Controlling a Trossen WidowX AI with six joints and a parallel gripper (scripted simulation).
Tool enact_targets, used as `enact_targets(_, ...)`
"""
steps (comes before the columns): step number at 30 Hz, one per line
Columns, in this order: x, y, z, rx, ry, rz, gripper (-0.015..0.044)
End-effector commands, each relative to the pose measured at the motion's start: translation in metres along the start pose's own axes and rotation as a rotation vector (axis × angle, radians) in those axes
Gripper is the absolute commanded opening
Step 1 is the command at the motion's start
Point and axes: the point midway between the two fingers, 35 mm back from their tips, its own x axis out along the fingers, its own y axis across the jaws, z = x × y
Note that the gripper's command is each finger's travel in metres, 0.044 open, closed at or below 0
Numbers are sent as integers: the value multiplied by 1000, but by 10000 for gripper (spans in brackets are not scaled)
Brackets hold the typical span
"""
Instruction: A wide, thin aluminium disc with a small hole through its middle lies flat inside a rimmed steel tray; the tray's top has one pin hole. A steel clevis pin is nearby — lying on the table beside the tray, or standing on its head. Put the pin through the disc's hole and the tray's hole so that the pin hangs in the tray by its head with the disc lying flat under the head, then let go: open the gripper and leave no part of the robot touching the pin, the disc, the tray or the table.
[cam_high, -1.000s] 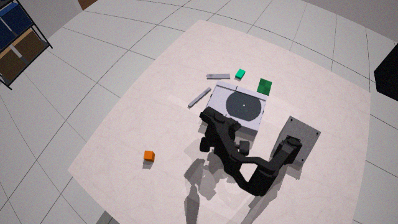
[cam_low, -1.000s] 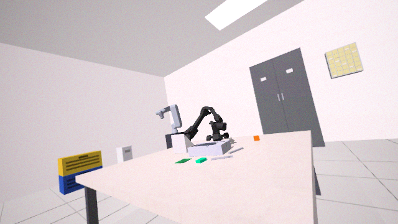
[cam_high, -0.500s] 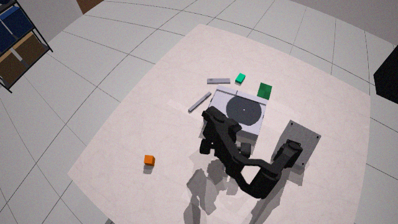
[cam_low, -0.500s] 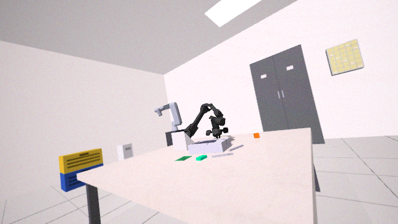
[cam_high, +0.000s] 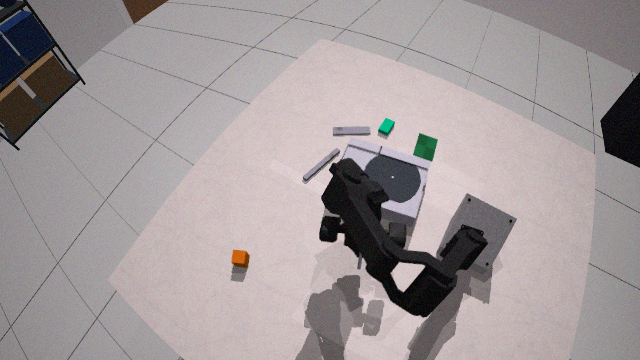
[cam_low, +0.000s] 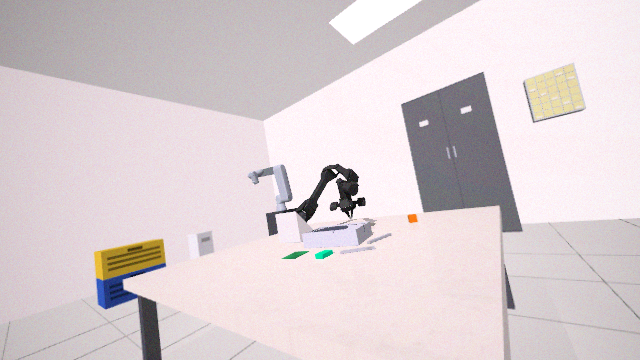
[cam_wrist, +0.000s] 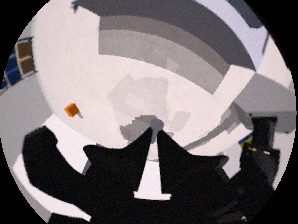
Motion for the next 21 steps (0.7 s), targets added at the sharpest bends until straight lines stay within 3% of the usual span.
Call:
enact_targets(1, -3, 0, -1, -4, -3, -3, 0)
enact_targets(21, -74, -21, 132, -21, -245, 15, 0)
